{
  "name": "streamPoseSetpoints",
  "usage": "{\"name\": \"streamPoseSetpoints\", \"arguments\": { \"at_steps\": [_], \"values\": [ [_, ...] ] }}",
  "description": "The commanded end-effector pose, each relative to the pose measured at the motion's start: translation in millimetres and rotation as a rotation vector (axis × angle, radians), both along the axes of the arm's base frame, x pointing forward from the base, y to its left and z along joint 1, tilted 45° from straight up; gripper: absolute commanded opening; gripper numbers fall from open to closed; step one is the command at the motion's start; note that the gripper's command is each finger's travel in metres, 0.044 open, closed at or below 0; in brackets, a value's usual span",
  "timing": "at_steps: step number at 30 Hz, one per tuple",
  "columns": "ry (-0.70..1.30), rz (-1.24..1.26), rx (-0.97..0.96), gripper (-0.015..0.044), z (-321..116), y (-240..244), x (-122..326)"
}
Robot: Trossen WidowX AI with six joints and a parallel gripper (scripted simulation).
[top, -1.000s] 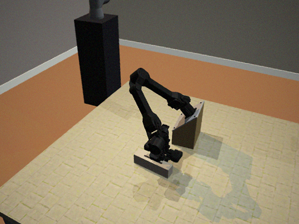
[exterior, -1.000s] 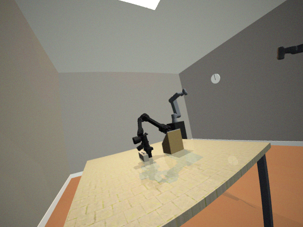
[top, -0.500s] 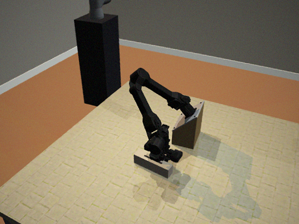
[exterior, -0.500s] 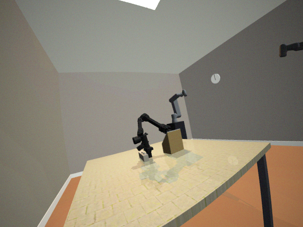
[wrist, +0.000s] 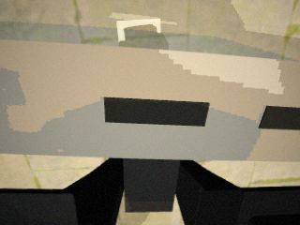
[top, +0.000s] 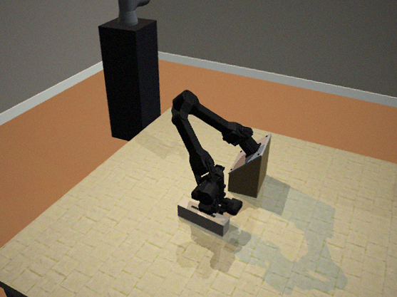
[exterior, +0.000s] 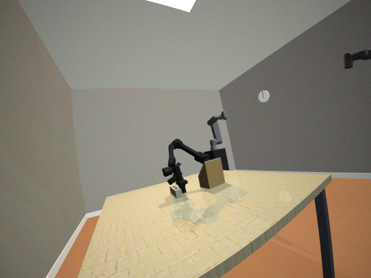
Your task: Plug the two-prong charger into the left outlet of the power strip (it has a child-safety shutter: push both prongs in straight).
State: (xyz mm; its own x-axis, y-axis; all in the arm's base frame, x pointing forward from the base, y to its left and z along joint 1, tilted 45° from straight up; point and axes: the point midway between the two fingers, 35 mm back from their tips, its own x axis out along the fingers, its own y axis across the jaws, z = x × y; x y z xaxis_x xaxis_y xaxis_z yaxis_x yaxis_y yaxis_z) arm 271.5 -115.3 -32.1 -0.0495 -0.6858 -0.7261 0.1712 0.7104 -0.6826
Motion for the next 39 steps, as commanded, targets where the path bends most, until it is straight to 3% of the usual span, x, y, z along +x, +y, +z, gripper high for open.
{"name": "streamPoseSetpoints", "arguments": {
  "at_steps": [1, 33, 39],
  "values": [
    [-0.03, 0.004, -0.004, 0.0, 3.5, -0.3, 7.6],
    [0.0, 0.0, 0.0, 0.0, 0.0, 0.0, 0.0],
    [0.0, 0.0, 0.0, 0.0157, 0.0, 0.0, 0.0]
  ]
}}
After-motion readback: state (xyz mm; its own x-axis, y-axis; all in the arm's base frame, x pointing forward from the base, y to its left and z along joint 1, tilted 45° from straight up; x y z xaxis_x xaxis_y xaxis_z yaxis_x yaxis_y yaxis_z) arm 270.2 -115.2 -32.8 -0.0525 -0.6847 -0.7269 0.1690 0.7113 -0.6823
